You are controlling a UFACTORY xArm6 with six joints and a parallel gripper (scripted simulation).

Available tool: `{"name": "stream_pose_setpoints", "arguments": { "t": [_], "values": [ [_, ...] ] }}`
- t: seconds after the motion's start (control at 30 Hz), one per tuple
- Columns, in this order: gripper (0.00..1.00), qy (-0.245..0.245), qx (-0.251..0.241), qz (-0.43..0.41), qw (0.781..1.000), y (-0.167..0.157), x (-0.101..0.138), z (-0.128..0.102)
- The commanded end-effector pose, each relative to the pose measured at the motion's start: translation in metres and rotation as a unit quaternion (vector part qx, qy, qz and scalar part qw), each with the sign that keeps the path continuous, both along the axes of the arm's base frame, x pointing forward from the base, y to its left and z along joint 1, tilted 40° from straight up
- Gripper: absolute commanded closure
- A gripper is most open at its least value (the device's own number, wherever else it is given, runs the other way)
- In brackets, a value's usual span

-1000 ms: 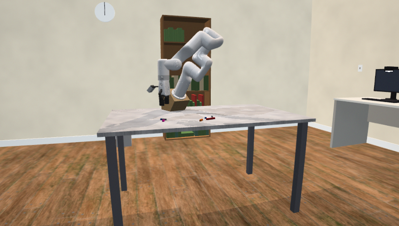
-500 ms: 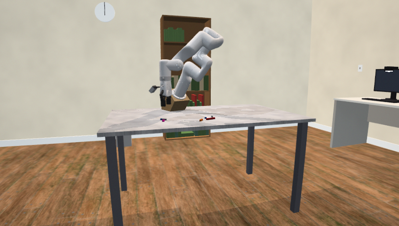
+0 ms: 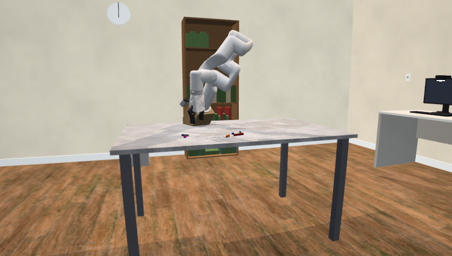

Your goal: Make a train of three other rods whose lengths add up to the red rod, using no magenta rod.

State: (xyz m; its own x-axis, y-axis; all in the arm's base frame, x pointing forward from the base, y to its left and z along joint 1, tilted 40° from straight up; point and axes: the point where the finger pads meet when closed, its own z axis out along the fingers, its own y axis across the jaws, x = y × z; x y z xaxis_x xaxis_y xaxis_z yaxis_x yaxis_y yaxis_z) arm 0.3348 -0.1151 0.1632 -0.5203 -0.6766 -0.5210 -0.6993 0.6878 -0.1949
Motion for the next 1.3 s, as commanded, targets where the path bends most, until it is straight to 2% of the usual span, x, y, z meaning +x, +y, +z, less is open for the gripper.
{"name": "stream_pose_setpoints", "arguments": {
  "t": [0.0, 0.3, 0.37, 0.47, 0.87, 0.93, 1.27],
  "values": [
    [0.0, 0.053, 0.011, -0.063, 0.997, 0.031, 0.002, 0.003],
    [0.0, 0.085, 0.031, -0.149, 0.985, 0.073, 0.002, 0.008],
    [0.0, 0.085, 0.031, -0.149, 0.985, 0.073, 0.002, 0.008],
    [0.0, 0.092, 0.044, -0.194, 0.976, 0.095, 0.002, 0.012],
    [0.0, 0.085, 0.099, -0.303, 0.944, 0.156, -0.003, 0.025],
    [0.0, 0.085, 0.099, -0.303, 0.944, 0.156, -0.003, 0.025],
    [0.0, 0.072, 0.191, -0.384, 0.901, 0.219, -0.016, 0.04]
  ]
}}
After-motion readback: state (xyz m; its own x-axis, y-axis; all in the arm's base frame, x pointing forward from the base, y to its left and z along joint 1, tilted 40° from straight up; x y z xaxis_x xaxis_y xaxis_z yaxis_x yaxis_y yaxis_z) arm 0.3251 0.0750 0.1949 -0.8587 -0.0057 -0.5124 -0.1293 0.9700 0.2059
